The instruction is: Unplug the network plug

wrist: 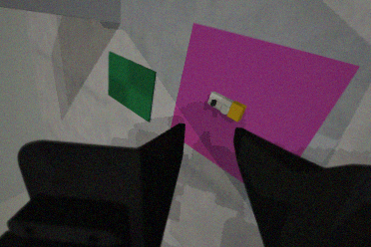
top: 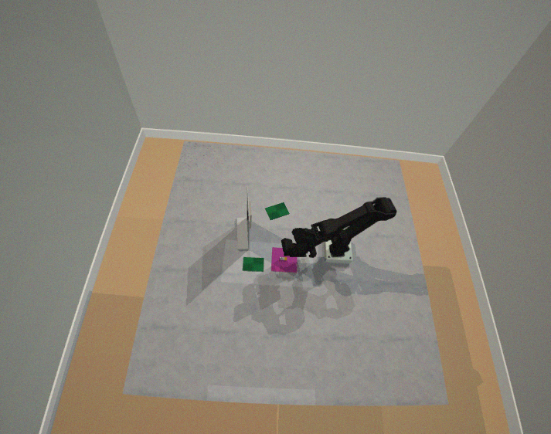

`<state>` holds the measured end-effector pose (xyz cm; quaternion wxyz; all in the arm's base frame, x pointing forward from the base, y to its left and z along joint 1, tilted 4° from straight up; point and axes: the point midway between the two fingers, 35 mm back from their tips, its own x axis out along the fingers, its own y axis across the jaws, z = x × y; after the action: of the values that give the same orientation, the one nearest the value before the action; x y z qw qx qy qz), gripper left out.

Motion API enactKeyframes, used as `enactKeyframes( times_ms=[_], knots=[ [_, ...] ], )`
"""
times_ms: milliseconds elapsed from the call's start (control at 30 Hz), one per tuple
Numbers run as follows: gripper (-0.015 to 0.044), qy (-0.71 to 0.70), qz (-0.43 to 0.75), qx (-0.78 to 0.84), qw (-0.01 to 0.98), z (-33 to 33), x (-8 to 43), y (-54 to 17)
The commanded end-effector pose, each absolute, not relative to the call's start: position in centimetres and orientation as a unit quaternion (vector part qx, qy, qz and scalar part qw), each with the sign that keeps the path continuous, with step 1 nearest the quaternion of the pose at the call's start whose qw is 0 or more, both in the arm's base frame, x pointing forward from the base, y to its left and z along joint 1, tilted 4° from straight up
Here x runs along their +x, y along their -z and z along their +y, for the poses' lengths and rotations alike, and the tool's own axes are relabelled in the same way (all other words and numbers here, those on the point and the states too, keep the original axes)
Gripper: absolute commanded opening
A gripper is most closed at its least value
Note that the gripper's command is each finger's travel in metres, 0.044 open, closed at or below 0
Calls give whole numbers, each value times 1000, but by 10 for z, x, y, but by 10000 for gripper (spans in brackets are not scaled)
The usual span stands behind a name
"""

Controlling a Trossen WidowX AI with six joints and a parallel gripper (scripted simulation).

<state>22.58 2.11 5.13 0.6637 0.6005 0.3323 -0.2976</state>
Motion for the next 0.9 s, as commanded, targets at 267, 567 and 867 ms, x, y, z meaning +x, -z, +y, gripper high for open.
enactKeyframes(
  times_ms=[267, 567, 867],
  knots=[
    [156, 296, 328, 603, 664, 22, 227, -69],
    [156, 296, 328, 603, 664, 23, 226, -82],
    [156, 296, 329, 603, 664, 24, 224, -95]
  ],
)
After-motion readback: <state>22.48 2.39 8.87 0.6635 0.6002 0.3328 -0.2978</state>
